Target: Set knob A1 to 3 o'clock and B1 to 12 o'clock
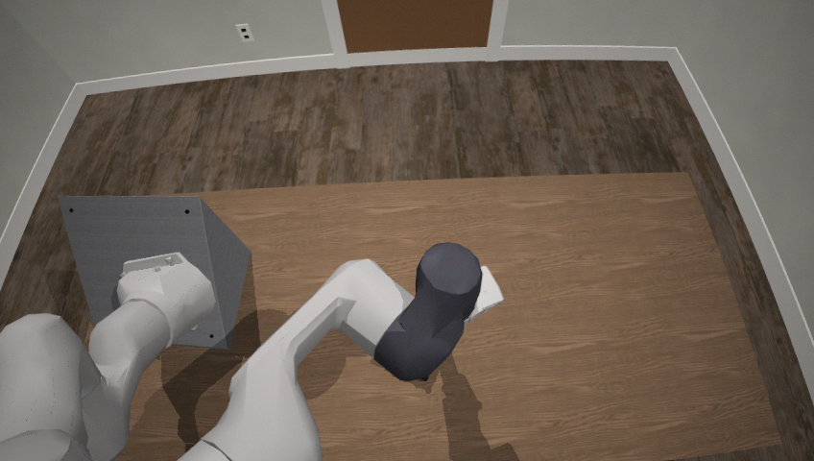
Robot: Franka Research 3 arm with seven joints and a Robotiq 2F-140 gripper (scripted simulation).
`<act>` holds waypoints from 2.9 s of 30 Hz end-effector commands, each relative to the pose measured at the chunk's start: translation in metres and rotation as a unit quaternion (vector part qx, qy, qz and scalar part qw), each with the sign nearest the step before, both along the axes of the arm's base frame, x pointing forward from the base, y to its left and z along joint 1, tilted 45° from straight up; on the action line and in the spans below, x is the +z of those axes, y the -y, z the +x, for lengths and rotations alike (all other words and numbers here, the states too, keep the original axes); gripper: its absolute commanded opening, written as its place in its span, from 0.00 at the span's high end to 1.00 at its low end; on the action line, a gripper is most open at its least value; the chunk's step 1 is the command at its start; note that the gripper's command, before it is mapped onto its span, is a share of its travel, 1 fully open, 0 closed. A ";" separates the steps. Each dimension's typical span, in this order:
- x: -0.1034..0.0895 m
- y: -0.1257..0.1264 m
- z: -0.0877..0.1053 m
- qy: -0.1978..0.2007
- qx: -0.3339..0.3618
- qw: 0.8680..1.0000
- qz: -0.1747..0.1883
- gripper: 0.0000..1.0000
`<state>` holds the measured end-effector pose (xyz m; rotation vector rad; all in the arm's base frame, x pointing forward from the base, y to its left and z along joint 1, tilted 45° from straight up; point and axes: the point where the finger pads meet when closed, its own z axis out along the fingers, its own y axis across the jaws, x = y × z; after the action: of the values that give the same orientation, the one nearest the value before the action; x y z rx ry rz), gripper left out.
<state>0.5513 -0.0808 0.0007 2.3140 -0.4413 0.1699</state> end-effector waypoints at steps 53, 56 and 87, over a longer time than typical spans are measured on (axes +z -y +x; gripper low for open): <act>-0.001 0.001 0.000 0.222 -0.219 0.950 -0.004 0.95; -0.001 0.001 0.000 0.237 -0.234 0.943 -0.004 0.95; -0.001 0.001 0.000 0.384 -0.378 0.842 -0.006 0.95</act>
<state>0.5515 -0.0814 0.0013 1.8878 -1.5535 0.6297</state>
